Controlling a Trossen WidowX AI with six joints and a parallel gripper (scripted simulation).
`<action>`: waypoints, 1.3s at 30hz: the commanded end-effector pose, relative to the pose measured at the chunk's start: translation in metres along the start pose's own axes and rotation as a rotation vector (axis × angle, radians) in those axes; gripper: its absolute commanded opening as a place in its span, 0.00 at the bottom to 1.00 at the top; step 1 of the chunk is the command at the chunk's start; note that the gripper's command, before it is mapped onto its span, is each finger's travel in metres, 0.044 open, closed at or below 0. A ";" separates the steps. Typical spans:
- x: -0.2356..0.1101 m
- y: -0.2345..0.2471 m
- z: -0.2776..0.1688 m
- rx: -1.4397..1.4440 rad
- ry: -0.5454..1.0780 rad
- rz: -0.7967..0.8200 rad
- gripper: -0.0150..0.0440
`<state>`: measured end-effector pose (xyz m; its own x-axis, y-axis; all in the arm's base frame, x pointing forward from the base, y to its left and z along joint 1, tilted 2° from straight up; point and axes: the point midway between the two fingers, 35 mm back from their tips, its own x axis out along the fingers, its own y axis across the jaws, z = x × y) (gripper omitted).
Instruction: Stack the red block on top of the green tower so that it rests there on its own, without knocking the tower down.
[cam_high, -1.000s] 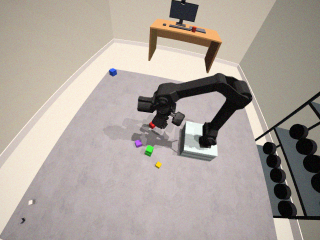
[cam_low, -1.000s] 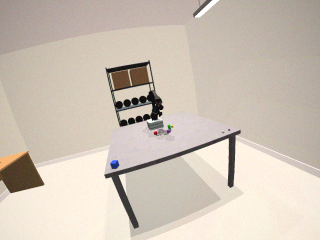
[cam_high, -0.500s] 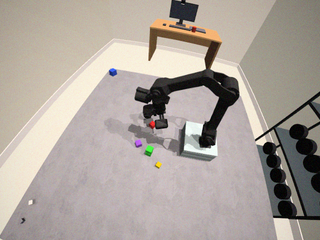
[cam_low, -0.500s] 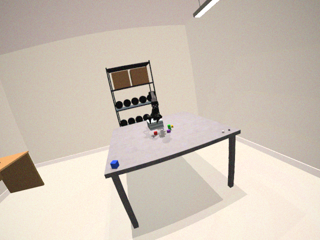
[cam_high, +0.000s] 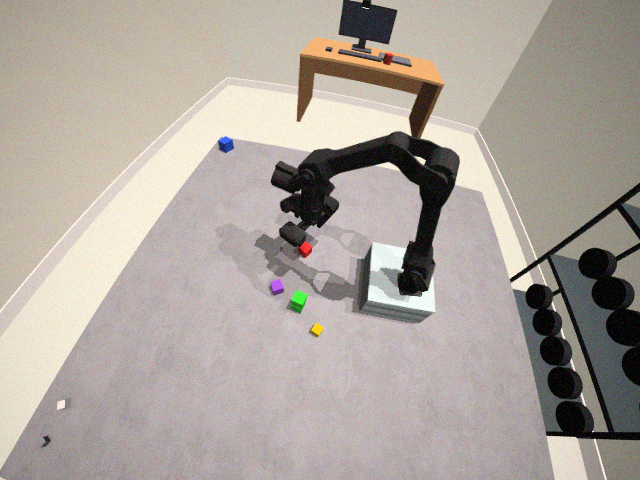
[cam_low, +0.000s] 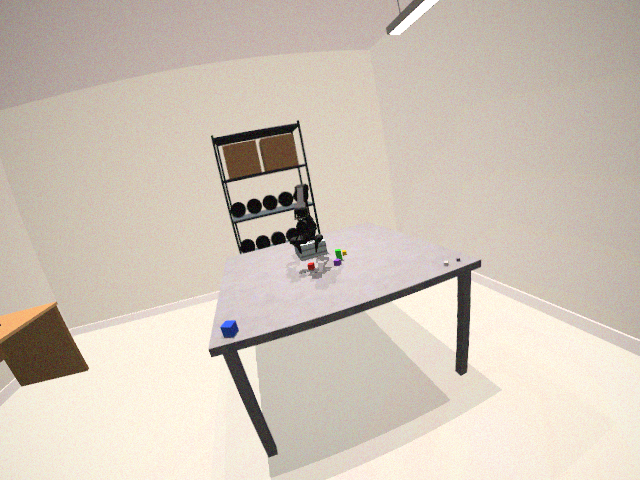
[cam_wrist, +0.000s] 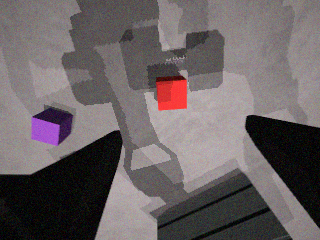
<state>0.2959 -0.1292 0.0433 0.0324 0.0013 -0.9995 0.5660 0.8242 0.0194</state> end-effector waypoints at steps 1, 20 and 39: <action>0.001 0.002 0.005 0.054 -0.004 0.024 1.00; 0.048 0.001 0.008 0.054 -0.004 0.024 1.00; 0.077 0.002 0.008 0.054 -0.004 0.024 1.00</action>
<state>0.3098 -0.1349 -0.0248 0.0630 0.0079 -0.9980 0.6062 0.7940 0.0446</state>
